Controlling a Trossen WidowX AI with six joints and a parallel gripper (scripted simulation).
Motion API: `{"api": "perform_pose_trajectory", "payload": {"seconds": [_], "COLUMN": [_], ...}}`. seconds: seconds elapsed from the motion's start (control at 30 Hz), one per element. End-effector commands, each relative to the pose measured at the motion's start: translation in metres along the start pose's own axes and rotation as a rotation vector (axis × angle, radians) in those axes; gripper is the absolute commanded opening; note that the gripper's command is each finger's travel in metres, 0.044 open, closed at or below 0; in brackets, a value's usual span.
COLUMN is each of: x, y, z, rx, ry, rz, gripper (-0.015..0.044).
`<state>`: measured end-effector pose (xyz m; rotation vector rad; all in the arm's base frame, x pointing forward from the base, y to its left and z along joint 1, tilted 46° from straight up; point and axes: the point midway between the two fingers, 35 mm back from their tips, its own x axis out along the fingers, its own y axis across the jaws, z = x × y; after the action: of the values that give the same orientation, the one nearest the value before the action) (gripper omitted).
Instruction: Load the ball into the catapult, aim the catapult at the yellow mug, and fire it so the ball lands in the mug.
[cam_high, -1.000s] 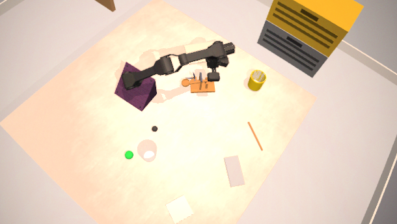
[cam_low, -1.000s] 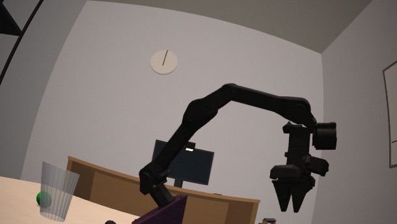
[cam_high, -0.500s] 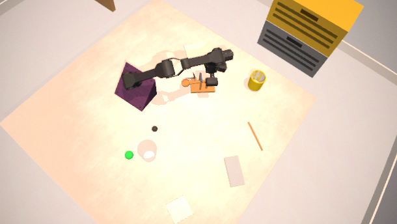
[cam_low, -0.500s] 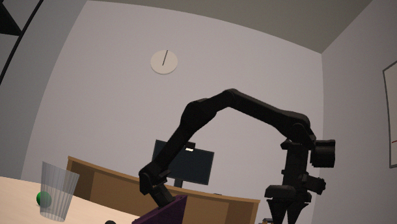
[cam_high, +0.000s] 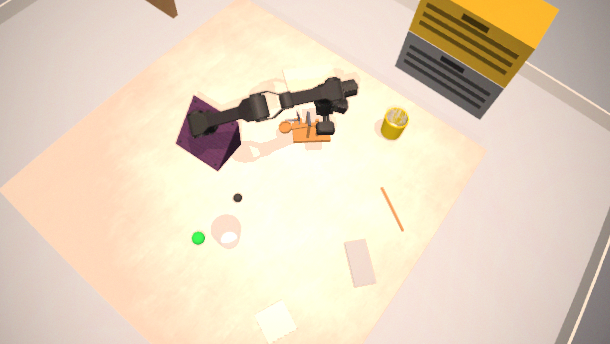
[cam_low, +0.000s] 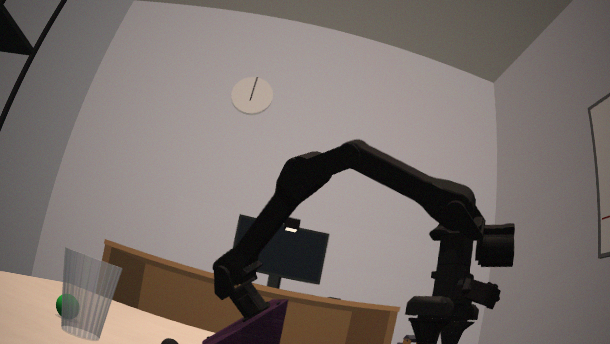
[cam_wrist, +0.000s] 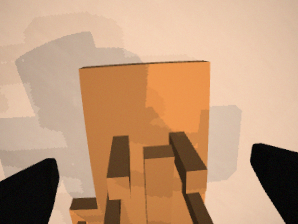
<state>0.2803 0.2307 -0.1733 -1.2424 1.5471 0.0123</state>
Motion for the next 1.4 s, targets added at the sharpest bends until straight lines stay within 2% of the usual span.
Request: {"api": "perform_pose_trajectory", "payload": {"seconds": [0.0,0.73,1.1,1.3,1.37], "x": [0.011,0.037,0.034,0.034,0.023], "y": [0.0,0.0,0.0,0.0,0.0], "z": [-0.002,-0.004,-0.002,-0.002,-0.002], "rx": [-0.01,-0.009,0.0,0.0,0.0], "ry": [0.01,0.01,0.005,0.005,0.004], "rz": [-0.006,-0.008,-0.002,-0.002,-0.001], "gripper": [0.044,0.044,0.0151,0.0111,0.0059]}}
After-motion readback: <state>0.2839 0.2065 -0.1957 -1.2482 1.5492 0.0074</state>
